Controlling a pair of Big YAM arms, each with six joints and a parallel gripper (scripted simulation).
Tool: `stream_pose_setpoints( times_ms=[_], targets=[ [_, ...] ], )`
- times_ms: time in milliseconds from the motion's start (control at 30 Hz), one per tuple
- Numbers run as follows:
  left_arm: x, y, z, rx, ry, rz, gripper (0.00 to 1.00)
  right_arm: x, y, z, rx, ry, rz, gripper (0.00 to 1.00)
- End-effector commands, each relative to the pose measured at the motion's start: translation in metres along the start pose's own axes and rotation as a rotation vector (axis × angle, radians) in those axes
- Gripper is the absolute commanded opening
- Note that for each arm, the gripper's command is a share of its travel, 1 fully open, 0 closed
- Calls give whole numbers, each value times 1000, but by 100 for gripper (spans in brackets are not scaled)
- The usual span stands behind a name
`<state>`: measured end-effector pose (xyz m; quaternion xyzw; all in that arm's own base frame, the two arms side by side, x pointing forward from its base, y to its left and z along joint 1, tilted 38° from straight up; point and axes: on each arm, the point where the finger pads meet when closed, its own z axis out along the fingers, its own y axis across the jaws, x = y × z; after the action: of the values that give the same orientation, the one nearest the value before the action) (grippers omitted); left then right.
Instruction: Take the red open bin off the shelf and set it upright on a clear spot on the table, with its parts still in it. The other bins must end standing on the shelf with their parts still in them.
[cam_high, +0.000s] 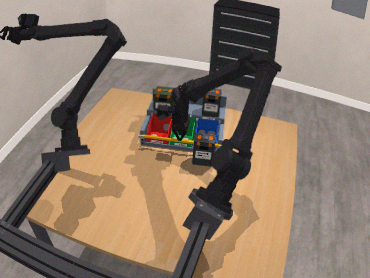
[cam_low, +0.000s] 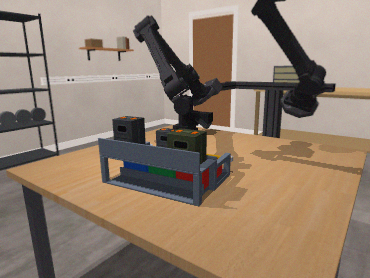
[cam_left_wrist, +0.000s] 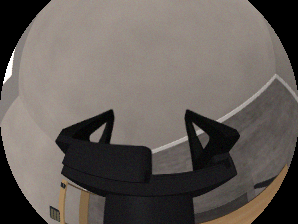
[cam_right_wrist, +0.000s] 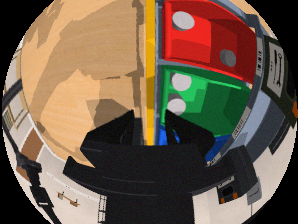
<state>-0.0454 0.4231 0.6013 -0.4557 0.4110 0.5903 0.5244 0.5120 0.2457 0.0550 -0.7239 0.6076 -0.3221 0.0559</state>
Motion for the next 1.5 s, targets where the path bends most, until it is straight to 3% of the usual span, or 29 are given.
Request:
stream_pose_setpoints(
  times_ms=[0, 1467],
  targets=[
    [-40, 5, -4, -8, -51, -5, 100, -1, -14, -15, 43, -23, 24, 43],
    [-40, 5, -4, -8, -51, -5, 100, -3, -32, -21, 66, -31, 41, 43]
  ],
)
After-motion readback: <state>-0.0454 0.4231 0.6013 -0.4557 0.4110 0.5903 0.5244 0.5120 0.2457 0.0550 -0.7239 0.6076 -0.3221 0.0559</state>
